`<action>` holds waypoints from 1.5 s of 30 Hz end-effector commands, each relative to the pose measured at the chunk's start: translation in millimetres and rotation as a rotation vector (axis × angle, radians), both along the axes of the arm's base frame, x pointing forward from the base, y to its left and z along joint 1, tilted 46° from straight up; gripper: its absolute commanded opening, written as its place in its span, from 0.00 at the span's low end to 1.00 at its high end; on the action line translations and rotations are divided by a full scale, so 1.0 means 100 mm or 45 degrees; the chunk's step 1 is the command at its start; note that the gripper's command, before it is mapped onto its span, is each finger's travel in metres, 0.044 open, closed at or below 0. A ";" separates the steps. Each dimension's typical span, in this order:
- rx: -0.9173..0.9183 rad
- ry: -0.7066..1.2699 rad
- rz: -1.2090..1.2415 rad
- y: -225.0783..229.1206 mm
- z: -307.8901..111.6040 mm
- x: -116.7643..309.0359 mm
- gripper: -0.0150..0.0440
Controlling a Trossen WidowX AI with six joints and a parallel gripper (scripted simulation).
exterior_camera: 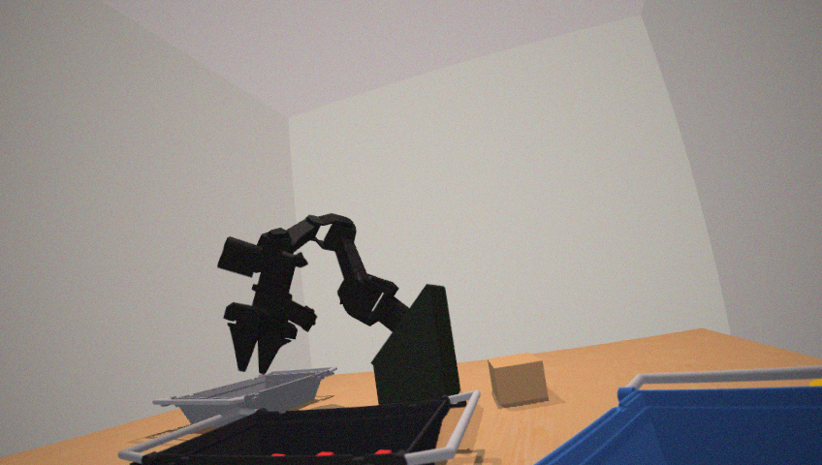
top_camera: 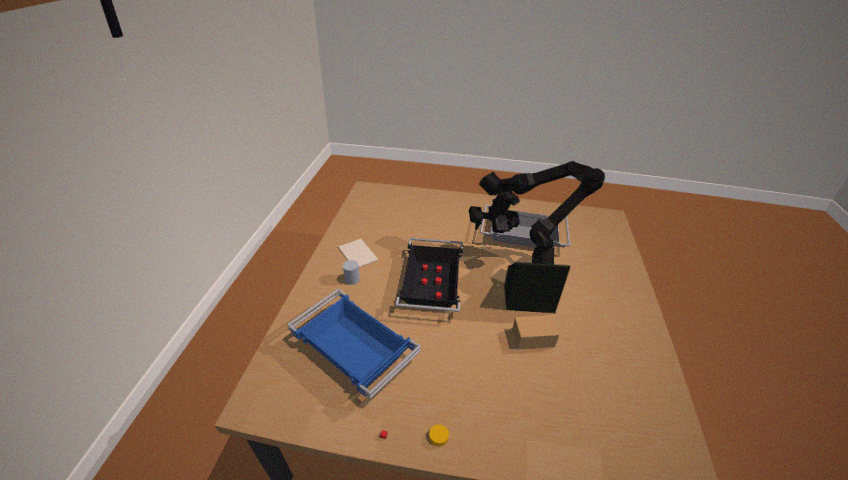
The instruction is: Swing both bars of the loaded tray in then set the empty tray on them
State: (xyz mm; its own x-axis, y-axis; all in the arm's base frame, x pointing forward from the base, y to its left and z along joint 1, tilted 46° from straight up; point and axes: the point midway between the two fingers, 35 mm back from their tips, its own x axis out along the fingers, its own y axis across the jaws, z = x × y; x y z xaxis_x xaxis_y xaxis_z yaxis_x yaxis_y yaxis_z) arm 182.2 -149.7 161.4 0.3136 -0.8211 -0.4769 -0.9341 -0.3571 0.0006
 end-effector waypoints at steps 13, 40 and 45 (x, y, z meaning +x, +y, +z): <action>0.047 0.015 -0.016 0.28 0.18 0.00 0.40; 0.796 -2.000 -1.446 0.38 0.36 0.81 0.40; 0.878 -2.367 -1.709 0.38 0.32 1.00 0.40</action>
State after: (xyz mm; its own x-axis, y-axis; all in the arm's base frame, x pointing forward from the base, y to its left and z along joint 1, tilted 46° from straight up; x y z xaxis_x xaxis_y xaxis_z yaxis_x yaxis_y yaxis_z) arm 243.9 -112.4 199.8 0.2395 -0.7819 -0.5755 -0.1316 0.5611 -0.8172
